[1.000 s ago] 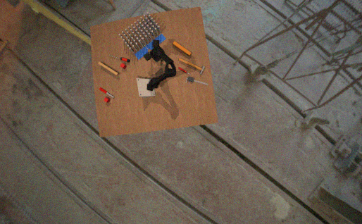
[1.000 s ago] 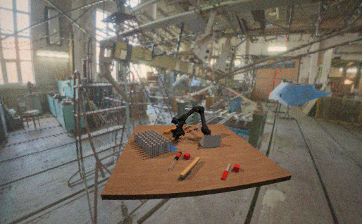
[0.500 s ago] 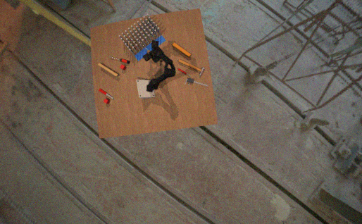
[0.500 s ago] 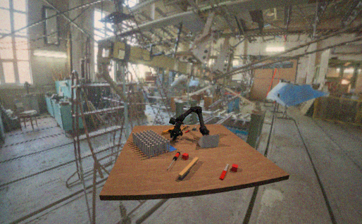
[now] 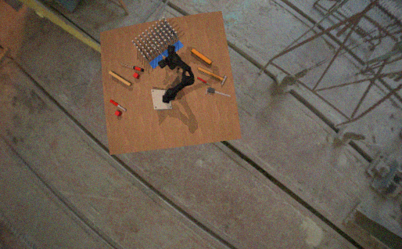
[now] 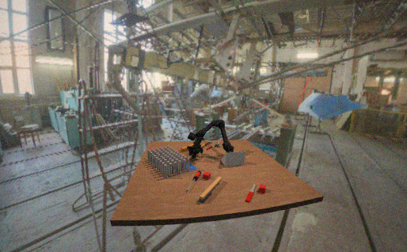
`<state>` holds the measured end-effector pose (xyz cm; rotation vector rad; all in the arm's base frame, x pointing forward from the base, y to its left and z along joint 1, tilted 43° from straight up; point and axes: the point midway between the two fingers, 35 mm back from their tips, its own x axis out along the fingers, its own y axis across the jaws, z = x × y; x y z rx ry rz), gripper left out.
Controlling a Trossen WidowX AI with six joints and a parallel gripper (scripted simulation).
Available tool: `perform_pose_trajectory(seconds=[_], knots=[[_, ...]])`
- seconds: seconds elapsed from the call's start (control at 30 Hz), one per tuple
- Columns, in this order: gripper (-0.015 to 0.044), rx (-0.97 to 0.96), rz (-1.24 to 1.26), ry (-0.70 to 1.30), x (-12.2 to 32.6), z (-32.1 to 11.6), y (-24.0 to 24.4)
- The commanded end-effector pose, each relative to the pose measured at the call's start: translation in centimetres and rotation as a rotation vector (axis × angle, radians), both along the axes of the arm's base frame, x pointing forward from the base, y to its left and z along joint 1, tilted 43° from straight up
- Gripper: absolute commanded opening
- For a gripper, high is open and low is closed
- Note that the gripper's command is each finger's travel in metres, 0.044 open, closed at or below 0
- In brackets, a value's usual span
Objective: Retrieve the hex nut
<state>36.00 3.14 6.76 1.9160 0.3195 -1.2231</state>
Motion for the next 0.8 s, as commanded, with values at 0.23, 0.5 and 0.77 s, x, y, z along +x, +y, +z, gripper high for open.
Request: perform_pose_trajectory(seconds=[0.23,0.5,0.77], knots=[[0.0000,0.003,-0.002,-0.013,0.8,0.1,0.5],[0.0000,0.003,-0.002,-0.013,1.2,-0.1,0.8],[0.0000,0.003,-0.002,-0.014,1.6,-0.3,1.0]])
